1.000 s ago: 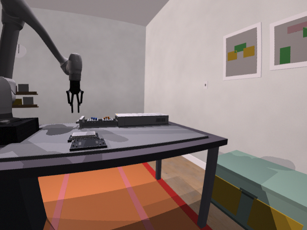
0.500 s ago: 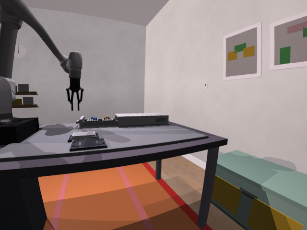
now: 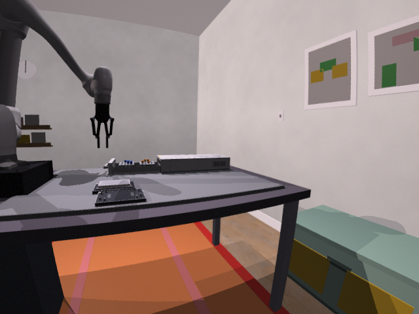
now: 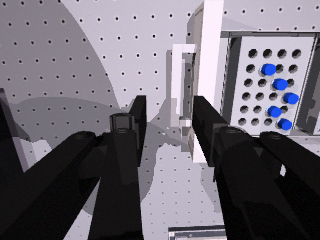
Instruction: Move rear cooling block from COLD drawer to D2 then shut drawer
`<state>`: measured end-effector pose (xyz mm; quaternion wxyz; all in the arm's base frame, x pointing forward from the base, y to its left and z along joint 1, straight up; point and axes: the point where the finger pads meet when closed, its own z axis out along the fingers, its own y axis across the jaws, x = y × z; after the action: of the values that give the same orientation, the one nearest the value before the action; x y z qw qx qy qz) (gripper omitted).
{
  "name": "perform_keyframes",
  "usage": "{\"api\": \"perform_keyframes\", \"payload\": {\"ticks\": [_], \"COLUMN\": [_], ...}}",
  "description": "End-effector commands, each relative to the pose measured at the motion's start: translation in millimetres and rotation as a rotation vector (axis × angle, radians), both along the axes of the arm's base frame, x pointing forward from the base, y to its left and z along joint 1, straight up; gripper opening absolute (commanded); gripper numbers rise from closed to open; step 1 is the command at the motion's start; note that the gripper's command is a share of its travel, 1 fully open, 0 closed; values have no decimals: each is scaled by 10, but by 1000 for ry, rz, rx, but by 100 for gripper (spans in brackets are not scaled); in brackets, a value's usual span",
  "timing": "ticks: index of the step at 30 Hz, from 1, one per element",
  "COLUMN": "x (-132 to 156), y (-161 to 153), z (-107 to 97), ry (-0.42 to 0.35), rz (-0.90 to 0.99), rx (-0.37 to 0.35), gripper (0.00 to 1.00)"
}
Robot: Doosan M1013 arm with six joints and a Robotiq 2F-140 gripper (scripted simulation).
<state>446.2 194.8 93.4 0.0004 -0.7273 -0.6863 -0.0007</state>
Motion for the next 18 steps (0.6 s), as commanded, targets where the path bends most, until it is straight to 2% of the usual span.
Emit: {"api": "perform_keyframes", "payload": {"ticks": [1, 2, 3, 7, 18], "x": [4, 4, 45, 134, 626], "y": [2, 2, 0, -5, -32], "z": [39, 40, 39, 37, 27], "ry": [-1, -1, -1, -1, -1], "rz": [0, 0, 0, 0, 0], "rx": [1, 1, 1, 1, 1], "gripper": [34, 34, 66, 66, 66]}}
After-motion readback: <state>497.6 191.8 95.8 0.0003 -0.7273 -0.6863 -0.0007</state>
